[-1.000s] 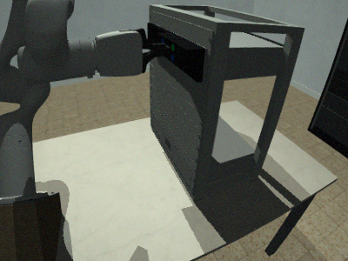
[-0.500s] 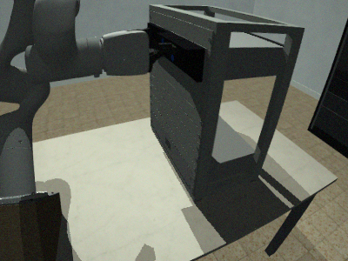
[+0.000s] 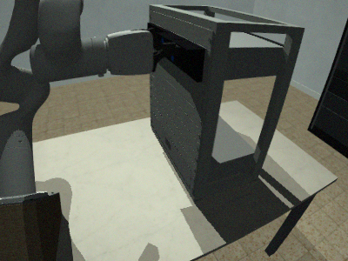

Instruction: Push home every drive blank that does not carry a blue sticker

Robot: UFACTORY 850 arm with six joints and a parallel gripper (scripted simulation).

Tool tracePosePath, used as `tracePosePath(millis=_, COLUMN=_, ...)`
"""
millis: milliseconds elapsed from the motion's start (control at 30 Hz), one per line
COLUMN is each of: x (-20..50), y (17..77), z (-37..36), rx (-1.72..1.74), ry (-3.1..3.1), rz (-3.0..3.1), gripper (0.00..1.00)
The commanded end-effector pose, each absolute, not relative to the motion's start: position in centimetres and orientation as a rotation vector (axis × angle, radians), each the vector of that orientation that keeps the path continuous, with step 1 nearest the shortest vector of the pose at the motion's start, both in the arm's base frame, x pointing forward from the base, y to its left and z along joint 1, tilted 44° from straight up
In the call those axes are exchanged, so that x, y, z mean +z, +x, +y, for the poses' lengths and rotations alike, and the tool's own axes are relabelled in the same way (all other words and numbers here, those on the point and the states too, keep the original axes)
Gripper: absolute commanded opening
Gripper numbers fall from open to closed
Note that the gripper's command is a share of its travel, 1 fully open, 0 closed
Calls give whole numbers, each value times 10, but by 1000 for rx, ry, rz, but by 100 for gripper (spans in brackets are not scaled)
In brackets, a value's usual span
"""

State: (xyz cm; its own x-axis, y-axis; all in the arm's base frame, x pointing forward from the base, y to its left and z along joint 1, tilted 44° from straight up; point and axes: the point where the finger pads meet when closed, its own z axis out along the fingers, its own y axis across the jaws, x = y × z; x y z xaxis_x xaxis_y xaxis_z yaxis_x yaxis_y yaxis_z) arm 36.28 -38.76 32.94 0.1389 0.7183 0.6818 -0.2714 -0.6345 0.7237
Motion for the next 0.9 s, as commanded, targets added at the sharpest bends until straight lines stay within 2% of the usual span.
tracePosePath(millis=0, x=330, y=363, z=-388, rx=1607, ry=1638, rz=440, gripper=0)
tracePosePath(millis=867, x=332, y=376, z=-392, rx=1607, ry=1638, rz=440, gripper=0)
